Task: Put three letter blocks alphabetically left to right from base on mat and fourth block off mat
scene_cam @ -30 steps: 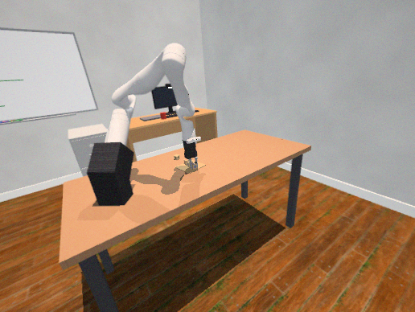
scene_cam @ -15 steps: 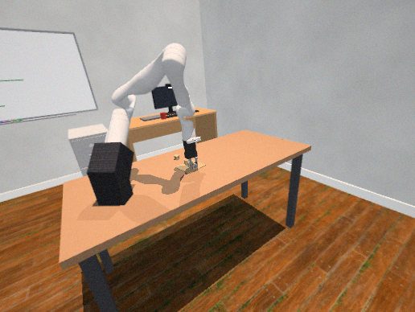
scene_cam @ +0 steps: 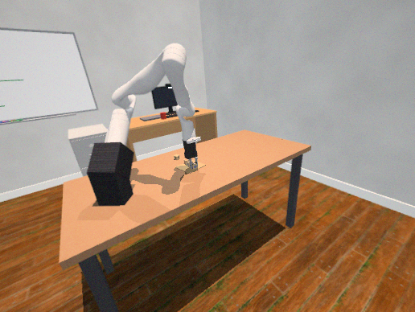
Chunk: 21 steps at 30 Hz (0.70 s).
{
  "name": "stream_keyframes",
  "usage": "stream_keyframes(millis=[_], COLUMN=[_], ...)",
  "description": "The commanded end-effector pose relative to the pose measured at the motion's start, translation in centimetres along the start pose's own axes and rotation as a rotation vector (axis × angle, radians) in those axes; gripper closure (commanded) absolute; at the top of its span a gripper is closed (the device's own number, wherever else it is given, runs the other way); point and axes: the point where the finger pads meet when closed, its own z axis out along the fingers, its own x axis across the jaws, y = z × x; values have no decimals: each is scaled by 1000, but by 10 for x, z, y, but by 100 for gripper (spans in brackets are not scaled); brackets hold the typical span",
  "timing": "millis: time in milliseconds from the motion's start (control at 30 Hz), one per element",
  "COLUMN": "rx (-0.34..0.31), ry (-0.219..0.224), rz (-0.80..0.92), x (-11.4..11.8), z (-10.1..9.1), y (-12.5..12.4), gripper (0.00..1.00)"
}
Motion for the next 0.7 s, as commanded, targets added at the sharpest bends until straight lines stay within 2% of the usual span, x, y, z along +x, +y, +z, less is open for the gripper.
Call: stream_keyframes(millis=[0, 533, 567, 633, 667], rx=[5, 5, 5, 5, 5], ry=[-4, -4, -4, -4, -4], rz=[10, 10, 10, 10, 10], x=[-2, -2, -2, -2, -2], z=[1, 1, 1, 1, 1], y=[-2, -2, -2, -2, -2], gripper=[43, 43, 37, 37, 31])
